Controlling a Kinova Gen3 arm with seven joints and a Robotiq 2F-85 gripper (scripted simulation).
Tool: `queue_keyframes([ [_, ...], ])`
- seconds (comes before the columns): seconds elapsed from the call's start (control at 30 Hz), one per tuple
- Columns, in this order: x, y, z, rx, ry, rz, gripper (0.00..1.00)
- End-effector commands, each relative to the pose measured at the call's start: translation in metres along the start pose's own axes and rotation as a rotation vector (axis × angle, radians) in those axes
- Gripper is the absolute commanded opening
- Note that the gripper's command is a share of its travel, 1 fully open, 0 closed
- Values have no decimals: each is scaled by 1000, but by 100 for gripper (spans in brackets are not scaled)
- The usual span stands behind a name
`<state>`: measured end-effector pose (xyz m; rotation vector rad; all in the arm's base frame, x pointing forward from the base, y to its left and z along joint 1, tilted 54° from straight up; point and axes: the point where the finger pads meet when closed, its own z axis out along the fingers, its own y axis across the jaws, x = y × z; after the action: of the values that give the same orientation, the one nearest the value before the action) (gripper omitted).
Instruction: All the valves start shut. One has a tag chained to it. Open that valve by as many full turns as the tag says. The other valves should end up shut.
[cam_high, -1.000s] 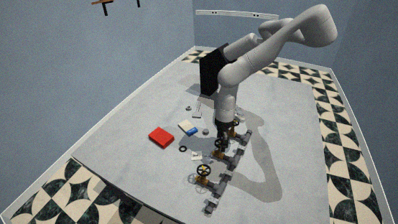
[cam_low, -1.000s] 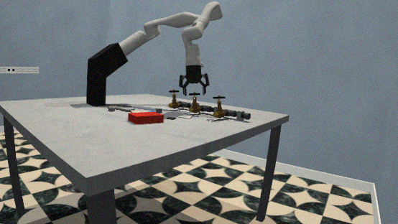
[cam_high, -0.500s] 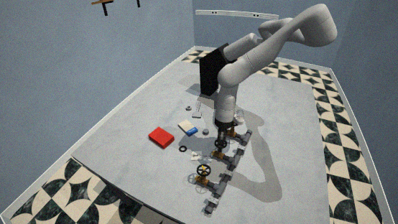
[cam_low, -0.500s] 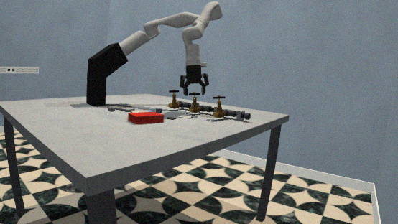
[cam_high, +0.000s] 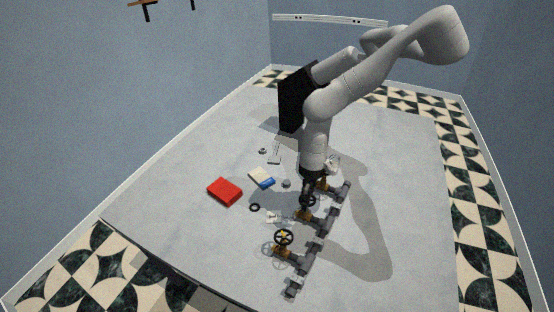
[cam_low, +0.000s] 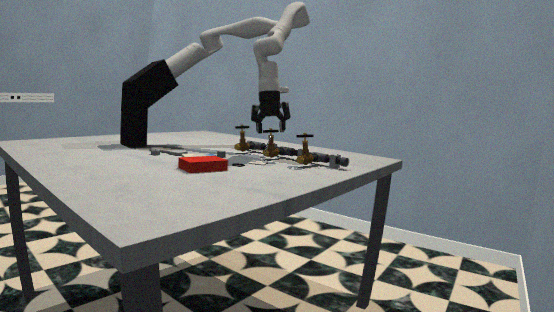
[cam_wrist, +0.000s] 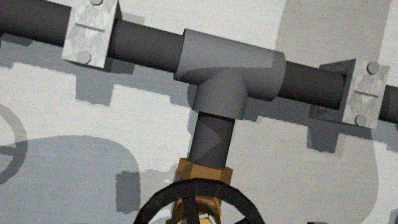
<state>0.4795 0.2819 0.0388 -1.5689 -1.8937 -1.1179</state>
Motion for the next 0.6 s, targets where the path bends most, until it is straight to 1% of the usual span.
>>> queue_keyframes([
  [0.0, 0, 1, -1, -2, -1, 9, 100],
  [0.57, 0, 1, -1, -2, -1, 22, 100],
])
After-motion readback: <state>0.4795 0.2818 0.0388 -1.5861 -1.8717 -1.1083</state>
